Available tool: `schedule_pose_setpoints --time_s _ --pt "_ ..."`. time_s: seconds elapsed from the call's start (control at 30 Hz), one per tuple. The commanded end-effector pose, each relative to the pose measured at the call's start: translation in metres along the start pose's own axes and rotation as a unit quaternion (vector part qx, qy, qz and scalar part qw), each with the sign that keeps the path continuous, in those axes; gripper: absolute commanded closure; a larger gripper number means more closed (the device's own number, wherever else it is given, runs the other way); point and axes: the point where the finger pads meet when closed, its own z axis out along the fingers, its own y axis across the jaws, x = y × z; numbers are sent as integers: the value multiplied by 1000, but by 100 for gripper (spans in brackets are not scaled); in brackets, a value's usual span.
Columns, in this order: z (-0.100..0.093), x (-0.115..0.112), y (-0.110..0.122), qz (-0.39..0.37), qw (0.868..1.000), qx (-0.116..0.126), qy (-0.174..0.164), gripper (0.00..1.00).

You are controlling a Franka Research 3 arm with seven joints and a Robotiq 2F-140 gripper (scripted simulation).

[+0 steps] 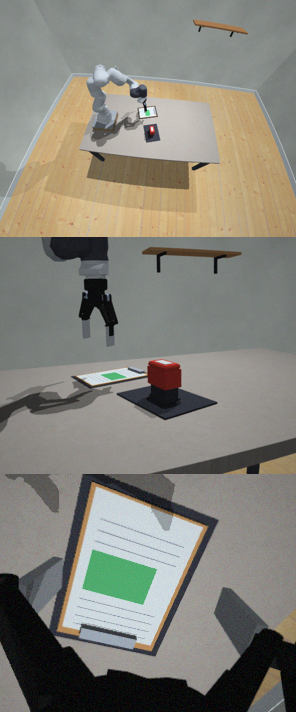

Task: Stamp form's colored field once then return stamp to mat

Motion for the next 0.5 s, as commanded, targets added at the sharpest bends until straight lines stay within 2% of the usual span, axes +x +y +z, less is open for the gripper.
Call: schedule_pose_setpoints --time_s 0.0,0.07,0.13,0.47 --pt "-1 -1 -1 132 990 42 13 0" --pt "-1 -1 -1 132 990 42 13 0" --pt "-1 -1 -1 166 985 53 16 0" --pt "-1 -1 -1 167 984 53 16 0"
